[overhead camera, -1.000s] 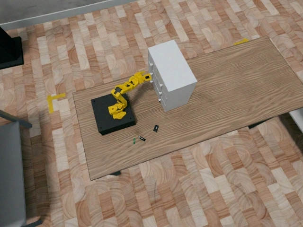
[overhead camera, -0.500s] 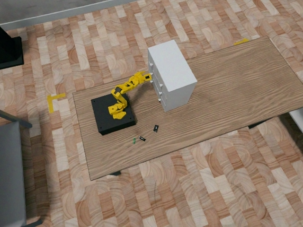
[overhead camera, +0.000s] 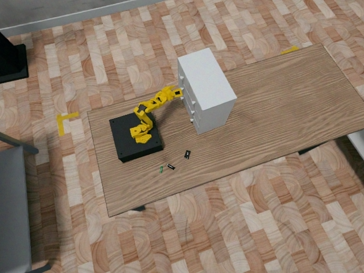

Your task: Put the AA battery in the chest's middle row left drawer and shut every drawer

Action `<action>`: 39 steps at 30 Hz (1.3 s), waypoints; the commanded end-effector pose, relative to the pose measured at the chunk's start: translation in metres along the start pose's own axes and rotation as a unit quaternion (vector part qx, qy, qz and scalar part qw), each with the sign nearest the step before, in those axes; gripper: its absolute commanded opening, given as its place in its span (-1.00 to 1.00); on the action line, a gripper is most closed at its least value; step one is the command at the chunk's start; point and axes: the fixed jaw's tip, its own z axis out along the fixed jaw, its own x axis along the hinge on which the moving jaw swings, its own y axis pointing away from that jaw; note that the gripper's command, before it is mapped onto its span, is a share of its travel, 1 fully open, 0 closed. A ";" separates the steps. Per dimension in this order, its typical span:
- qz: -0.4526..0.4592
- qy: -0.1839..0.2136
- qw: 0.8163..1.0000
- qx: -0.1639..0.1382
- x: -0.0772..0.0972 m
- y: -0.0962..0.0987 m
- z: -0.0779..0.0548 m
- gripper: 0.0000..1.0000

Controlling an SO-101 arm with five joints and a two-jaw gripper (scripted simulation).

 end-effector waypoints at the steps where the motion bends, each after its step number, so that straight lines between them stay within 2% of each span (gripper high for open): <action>1: 0.008 -0.006 1.000 0.000 -0.004 0.000 0.002 -0.57; 12: 0.008 -0.006 1.000 0.000 -0.004 0.000 0.002 -0.57; 17: 0.012 -0.015 1.000 0.005 -0.008 -0.006 0.015 -0.57; 29: 0.012 -0.015 1.000 0.005 -0.008 -0.006 0.015 -0.57; 34: 0.016 -0.023 1.000 0.010 -0.012 -0.013 0.029 -0.57; 39: 0.016 -0.023 1.000 0.010 -0.012 -0.013 0.029 -0.57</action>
